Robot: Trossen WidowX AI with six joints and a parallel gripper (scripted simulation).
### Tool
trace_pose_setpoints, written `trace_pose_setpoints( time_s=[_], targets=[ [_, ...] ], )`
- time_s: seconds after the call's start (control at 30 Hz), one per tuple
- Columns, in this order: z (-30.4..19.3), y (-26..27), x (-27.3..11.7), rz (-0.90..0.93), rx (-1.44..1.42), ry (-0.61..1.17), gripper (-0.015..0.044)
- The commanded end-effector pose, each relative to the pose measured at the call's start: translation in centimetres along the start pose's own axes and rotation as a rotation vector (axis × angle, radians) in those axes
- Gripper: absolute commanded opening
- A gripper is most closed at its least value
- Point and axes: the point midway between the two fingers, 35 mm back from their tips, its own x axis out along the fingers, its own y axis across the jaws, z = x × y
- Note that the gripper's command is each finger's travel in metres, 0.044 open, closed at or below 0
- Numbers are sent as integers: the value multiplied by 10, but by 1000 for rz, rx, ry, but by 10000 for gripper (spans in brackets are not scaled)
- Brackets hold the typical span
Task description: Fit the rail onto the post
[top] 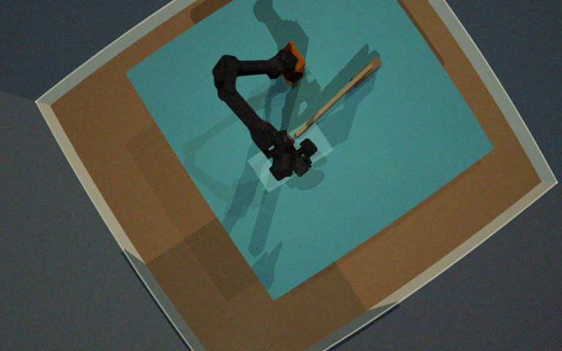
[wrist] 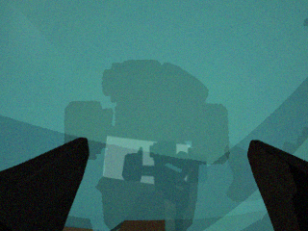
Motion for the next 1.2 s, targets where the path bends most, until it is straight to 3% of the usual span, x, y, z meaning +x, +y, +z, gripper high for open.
trace_pose_setpoints(
  time_s=[0.0, 0.13, 0.3, 0.47, 1.17],
  targets=[
    [-5, 37, 8, 43, -193, 53, 440],
    [-15, 73, 10, 92, -432, 112, 440],
    [-70, 134, 3, 261, -1037, 293, 440],
    [-117, 160, -14, 422, -1585, 435, 440],
    [-125, 160, 1, 430, -1606, 438, 440]
  ],
)
